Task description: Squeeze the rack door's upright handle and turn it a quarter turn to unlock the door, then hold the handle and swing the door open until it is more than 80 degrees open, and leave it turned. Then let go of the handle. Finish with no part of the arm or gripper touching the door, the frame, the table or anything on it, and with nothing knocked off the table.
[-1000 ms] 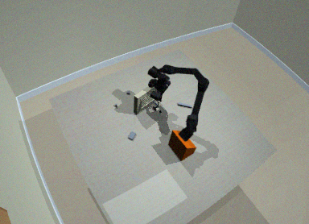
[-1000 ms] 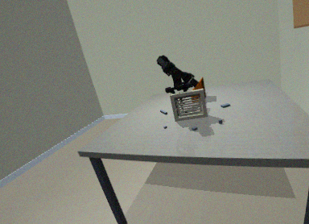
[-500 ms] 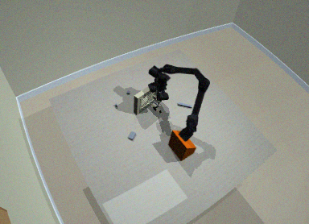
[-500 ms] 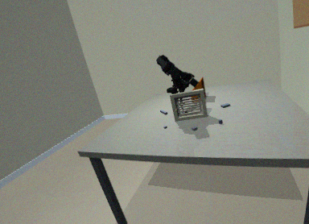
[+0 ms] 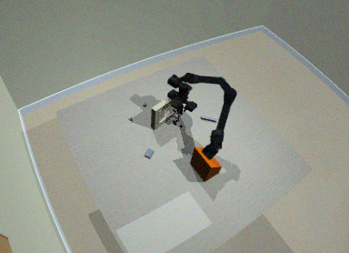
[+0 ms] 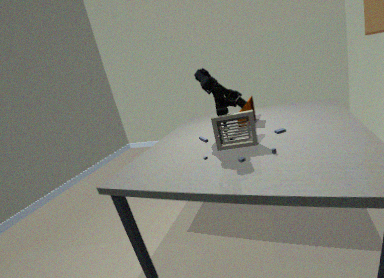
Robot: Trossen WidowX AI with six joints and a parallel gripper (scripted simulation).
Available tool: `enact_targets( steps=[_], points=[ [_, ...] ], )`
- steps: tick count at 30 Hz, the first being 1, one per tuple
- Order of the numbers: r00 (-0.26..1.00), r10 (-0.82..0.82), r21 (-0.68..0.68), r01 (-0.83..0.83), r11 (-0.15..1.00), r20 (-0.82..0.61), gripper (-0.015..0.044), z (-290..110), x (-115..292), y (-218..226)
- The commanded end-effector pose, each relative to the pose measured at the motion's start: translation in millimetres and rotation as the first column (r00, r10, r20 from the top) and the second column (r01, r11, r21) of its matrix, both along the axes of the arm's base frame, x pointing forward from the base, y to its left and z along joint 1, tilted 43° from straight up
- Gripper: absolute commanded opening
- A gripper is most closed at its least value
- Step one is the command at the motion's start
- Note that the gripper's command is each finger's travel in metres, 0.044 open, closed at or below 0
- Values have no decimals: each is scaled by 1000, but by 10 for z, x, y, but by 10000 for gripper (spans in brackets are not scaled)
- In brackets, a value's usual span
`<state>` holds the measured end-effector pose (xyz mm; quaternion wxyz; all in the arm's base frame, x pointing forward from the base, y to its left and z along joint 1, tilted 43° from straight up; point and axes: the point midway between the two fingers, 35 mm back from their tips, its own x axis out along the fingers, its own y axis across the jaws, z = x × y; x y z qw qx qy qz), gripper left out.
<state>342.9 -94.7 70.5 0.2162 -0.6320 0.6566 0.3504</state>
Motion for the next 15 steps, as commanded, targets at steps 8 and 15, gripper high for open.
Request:
enact_targets(
  steps=[8, 15],
  points=[
    [998, 49, 14, -48, 999, -42, 262, -34, 17, 9],
    [998, 49, 14, -48, 999, -42, 216, -34, 17, 9]
  ],
)
